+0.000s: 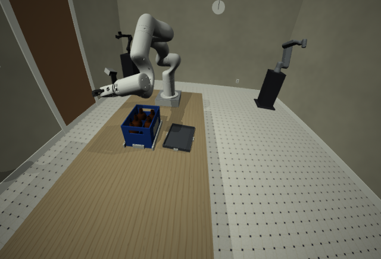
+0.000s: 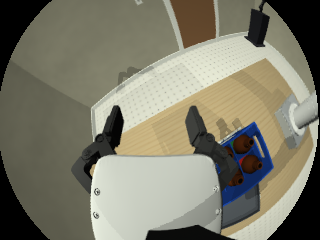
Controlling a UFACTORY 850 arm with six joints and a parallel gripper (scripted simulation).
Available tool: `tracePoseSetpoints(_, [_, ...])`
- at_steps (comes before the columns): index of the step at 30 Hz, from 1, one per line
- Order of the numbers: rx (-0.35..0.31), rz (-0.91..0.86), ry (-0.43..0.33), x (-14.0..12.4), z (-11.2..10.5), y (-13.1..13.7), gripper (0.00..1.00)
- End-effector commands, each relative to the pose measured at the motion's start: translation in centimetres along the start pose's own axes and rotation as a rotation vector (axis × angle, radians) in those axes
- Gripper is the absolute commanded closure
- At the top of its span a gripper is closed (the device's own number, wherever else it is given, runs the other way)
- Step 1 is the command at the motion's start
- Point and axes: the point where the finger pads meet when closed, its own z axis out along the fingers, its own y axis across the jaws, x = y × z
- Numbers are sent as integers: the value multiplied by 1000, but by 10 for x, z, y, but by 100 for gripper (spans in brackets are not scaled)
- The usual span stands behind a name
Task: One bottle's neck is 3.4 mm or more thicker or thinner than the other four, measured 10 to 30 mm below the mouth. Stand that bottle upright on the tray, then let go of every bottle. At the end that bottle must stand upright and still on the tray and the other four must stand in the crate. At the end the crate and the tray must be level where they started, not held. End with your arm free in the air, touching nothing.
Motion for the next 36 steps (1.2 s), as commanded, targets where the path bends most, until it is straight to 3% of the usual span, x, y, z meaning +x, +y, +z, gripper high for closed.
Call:
tracePoseSetpoints(1, [0,2,0,1,0,-1,0])
tracePoseSetpoints(19, [-4,7,-5,0,0,0,0])
tracePoseSetpoints(24, [-114,115,-115,-14,11,32,0])
tracePoseSetpoints(32, [-255,260,-226,-31,16,68,0])
tracePoseSetpoints(34, [-255,260,-226,-31,16,68,0])
tracePoseSetpoints(35, [-311,317,-262,-36,16,81,0])
tracePoseSetpoints(36, [-325,332,-271,-38,16,84,0])
